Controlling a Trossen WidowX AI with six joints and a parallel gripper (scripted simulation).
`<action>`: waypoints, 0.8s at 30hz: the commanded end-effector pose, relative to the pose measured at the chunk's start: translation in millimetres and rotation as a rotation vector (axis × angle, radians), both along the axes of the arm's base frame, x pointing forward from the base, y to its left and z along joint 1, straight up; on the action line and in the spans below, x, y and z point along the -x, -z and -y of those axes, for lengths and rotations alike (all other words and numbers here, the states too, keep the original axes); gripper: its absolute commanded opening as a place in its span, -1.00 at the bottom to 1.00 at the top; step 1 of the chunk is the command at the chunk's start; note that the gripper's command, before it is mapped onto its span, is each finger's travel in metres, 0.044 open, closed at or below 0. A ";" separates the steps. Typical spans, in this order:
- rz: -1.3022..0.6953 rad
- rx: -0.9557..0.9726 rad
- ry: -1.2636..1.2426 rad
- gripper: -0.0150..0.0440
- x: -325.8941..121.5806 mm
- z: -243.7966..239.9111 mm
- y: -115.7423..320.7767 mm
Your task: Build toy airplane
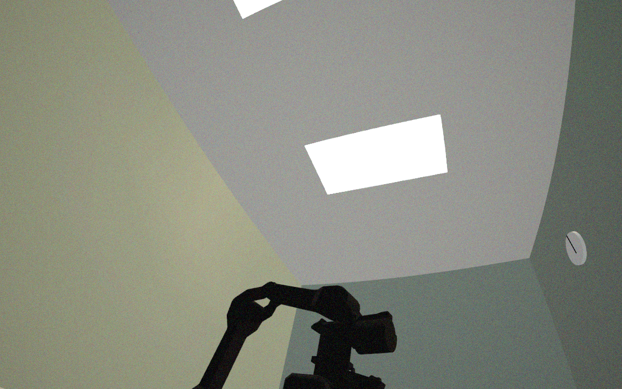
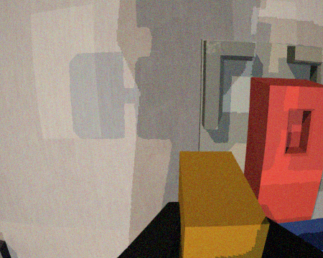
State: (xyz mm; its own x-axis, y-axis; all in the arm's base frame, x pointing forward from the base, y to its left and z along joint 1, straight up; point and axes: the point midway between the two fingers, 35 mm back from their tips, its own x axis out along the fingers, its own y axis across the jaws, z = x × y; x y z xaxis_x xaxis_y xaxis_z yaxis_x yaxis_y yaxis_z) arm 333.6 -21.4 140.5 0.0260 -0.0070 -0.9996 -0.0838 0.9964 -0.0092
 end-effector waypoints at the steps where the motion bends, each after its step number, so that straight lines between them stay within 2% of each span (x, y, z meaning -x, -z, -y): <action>1: 0.006 0.000 -0.006 -0.49 -4.6 10.9 1.0; 20: 0.006 0.003 -0.018 -0.49 -13.7 64.9 11.1; 22: 0.006 0.003 -0.018 -0.31 -13.6 64.9 10.9; 24: 0.006 0.003 -0.018 -0.27 -13.6 64.9 10.8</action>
State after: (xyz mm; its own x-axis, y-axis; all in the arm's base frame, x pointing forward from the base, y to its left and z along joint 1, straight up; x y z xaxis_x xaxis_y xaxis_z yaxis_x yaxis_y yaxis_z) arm 345.3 -86.2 128.8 0.0264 -0.0111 -0.9996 -0.0942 0.9955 -0.0135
